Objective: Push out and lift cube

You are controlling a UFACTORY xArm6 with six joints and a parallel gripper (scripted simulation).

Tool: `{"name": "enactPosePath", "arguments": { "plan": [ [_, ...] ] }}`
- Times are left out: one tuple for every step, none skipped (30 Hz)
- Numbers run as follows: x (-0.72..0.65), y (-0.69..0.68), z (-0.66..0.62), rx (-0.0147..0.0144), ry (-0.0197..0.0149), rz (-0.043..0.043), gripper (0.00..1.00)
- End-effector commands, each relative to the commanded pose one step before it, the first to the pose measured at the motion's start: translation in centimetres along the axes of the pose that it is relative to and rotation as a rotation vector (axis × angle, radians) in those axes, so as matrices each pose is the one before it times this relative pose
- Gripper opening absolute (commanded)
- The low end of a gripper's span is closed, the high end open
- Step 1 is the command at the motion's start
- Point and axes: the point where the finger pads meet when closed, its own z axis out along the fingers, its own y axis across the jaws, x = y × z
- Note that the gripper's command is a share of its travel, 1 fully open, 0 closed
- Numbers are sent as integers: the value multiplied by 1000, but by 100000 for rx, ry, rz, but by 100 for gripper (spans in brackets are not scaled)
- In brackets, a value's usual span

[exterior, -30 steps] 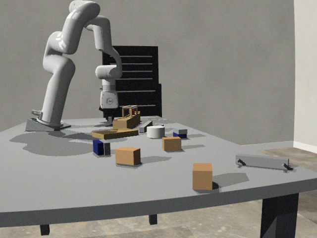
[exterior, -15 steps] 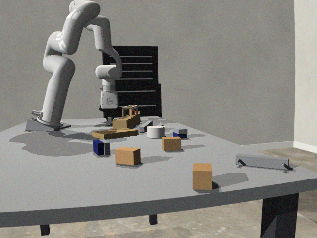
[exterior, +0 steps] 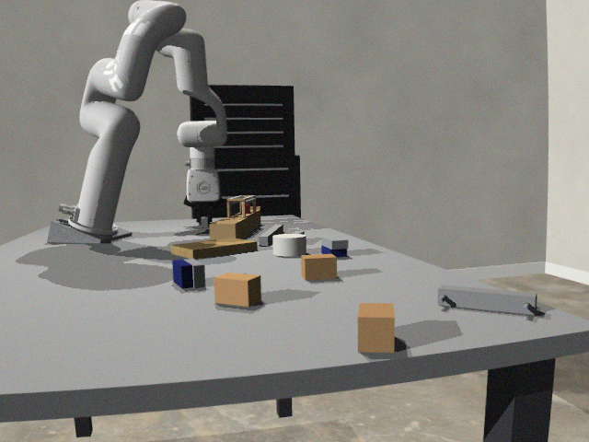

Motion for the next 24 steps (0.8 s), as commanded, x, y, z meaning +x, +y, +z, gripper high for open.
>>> {"name": "enactPosePath", "arguments": {
  "plan": [
    [91,90,-452,-203,253,44,0],
    [0,0,-439,-1,0,0,0],
    [0,-2,-657,4,2,-1,0],
    [0,1,-867,-2,-1,0,0],
    [0,-1,-1058,2,1,-1,0],
    [0,1,-1184,-4,-2,1,0],
    [0,-1,-1219,4,2,-1,0],
    [0,1,-1200,-3,-2,1,0],
    [0,-1,-1132,2,1,-1,0],
    [0,-1,-1016,1,1,0,0],
    [0,1,-859,-2,-1,1,0],
    [0,0,-672,0,0,0,0],
    [0,0,-471,0,0,0,0],
    [0,0,0,0,0,0,0],
    [0,0,0,0,0,0,0],
    [0,0,-276,-1,0,0,0],
    [0,-1,-115,1,1,-1,0],
    [0,0,-18,0,0,0,0],
    [0,0,0,0,0,0,0],
    [0,0,0,0,0,0,0],
    [0,0,0,0,0,0,0],
    [0,0,0,0,0,0,0],
    [0,0,0,0,0,0,0],
    [0,0,0,0,0,0,0]
  ]
}}
